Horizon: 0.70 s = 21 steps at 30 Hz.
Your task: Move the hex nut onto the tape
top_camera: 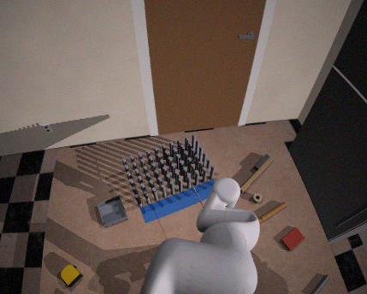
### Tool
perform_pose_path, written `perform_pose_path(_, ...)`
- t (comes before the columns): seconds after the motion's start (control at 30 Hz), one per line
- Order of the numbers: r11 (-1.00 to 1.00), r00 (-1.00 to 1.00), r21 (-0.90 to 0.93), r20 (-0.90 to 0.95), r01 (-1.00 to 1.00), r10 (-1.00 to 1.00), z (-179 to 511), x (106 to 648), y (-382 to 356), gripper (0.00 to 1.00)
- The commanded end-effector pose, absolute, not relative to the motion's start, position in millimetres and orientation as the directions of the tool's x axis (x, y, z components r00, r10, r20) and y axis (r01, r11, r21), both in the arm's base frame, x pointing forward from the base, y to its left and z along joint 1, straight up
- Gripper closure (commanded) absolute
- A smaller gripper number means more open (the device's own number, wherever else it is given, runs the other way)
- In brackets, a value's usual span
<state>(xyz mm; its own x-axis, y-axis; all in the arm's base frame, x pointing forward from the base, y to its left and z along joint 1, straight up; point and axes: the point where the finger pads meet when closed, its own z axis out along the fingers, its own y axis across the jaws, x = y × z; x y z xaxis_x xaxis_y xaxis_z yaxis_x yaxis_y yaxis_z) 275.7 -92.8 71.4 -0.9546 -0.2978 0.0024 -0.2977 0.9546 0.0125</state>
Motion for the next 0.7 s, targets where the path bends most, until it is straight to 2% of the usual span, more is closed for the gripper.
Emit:
perform_pose_path(0.0,0.955,-0.955,0.011,0.0,-0.298,-0.298,63,277,-93,1.0)
perform_pose_path(0.67,0.955,-0.955,0.011,0.0,-0.298,-0.298,8,279,-92,1.0)
